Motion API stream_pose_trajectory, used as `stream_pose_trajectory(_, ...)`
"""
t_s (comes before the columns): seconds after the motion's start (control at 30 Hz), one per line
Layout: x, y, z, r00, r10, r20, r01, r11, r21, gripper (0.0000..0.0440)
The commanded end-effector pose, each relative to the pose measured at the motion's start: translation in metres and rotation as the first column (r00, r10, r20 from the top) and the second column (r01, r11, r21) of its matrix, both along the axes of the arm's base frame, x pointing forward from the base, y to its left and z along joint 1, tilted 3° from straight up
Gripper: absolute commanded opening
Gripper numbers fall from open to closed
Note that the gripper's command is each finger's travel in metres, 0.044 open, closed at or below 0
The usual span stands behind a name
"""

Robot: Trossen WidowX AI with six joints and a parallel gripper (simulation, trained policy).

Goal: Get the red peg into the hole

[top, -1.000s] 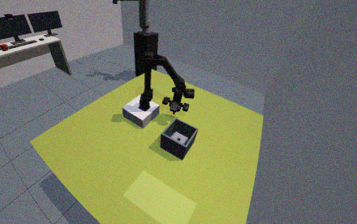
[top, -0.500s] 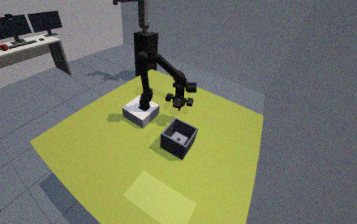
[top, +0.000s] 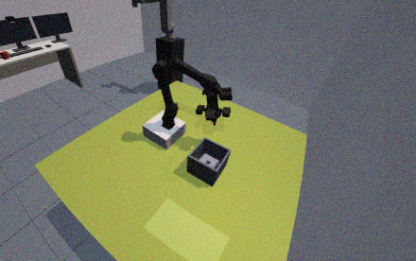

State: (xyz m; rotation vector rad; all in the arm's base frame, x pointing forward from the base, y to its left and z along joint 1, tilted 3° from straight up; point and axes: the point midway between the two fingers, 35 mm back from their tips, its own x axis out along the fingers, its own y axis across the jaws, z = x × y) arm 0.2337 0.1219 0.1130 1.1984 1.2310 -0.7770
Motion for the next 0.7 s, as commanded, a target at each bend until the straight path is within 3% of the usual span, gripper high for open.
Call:
stream_pose_trajectory(0.0,0.009,-0.011,0.018,0.999,0.001,0.04,0.0,1.0,-0.017,0.0)
stream_pose_trajectory(0.67,0.034,-0.078,0.047,0.995,-0.055,0.079,0.065,0.99,-0.127,0.0)
